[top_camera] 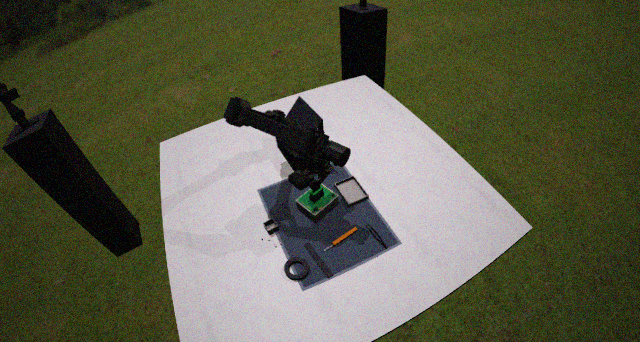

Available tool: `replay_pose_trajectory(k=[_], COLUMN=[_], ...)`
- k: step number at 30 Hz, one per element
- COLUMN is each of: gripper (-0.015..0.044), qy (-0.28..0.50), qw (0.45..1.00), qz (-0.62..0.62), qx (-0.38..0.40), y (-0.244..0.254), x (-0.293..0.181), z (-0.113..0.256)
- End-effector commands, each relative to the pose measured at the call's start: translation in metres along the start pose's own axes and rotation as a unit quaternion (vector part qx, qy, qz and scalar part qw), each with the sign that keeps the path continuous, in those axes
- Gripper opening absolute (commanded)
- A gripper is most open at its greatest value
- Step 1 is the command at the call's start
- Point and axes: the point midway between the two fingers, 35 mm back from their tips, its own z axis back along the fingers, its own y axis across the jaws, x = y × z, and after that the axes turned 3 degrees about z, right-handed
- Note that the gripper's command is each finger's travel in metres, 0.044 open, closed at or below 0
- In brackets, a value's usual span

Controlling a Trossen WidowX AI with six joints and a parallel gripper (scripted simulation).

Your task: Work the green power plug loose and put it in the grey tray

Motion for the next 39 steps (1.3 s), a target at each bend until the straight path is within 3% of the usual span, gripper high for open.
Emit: replay_pose_trajectory(k=[1,15,30,39], gripper=[0.0,0.0,0.0,0.0], qy=[0.015,0.02,0.015,0.018], qw=[0.999,0.995,0.999,0.998], qz=[0.009,0.011,0.009,0.011], qx=[0.036,-0.101,0.036,-0.053], y=[-0.008,0.015,-0.008,0.007], x=[-0.001,0.0,-0.001,0.0], z=[0.014,0.016,0.019,0.021])
